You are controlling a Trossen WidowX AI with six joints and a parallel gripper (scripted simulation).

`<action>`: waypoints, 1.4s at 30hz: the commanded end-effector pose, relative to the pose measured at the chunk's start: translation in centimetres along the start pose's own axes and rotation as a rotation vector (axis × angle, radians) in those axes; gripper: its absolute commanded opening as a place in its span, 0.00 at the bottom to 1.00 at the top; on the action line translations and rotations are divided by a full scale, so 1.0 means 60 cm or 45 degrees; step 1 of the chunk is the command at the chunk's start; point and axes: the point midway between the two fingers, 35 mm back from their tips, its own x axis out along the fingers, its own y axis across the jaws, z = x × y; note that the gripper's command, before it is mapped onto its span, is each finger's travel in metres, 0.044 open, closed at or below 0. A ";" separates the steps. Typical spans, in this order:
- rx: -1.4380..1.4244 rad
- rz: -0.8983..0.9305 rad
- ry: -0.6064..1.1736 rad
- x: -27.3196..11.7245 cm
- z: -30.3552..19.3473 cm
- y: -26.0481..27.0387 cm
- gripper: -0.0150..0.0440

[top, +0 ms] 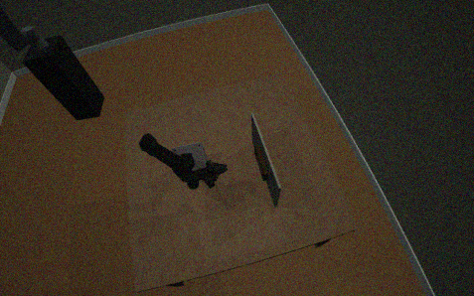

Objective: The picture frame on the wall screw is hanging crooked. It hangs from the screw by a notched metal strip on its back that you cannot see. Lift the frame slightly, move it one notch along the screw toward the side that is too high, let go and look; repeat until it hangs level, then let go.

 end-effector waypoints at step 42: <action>0.007 0.007 0.002 0.121 -0.010 -0.070 0.69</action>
